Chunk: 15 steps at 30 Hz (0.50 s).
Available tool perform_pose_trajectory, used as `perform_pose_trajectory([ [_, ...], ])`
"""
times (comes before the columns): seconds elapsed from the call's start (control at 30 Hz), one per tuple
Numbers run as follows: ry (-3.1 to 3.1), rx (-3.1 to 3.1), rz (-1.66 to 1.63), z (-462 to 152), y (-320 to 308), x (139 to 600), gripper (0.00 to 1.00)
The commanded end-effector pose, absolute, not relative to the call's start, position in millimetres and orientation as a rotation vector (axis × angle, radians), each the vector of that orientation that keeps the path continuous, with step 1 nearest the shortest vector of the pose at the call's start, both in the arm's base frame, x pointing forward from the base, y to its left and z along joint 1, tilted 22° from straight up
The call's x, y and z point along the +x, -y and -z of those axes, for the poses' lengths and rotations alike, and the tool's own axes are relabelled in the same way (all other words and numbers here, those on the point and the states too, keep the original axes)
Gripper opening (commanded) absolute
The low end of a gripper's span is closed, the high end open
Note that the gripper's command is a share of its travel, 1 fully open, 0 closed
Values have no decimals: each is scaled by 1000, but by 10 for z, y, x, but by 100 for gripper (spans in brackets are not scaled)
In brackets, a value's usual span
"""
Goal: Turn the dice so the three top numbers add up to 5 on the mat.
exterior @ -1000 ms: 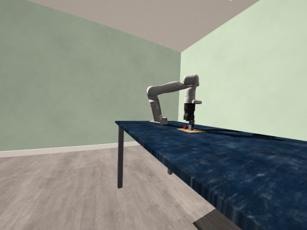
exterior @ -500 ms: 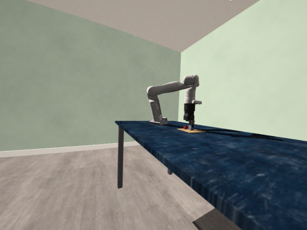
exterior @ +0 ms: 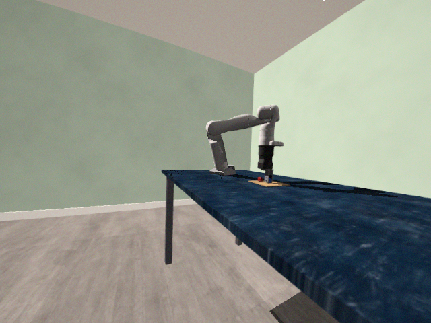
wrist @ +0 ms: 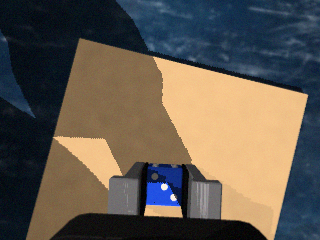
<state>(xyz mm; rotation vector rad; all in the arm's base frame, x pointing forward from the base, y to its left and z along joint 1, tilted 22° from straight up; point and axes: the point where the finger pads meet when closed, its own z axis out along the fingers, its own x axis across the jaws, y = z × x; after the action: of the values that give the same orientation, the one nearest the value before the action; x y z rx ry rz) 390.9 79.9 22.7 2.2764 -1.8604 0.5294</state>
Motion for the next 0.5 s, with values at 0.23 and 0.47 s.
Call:
perform_pose_trajectory([
  [0.23, 1861, 2278, -530, -232, -803, 3911, 40],
  [0.47, 1861, 2278, -530, -232, -803, 3911, 46],
])
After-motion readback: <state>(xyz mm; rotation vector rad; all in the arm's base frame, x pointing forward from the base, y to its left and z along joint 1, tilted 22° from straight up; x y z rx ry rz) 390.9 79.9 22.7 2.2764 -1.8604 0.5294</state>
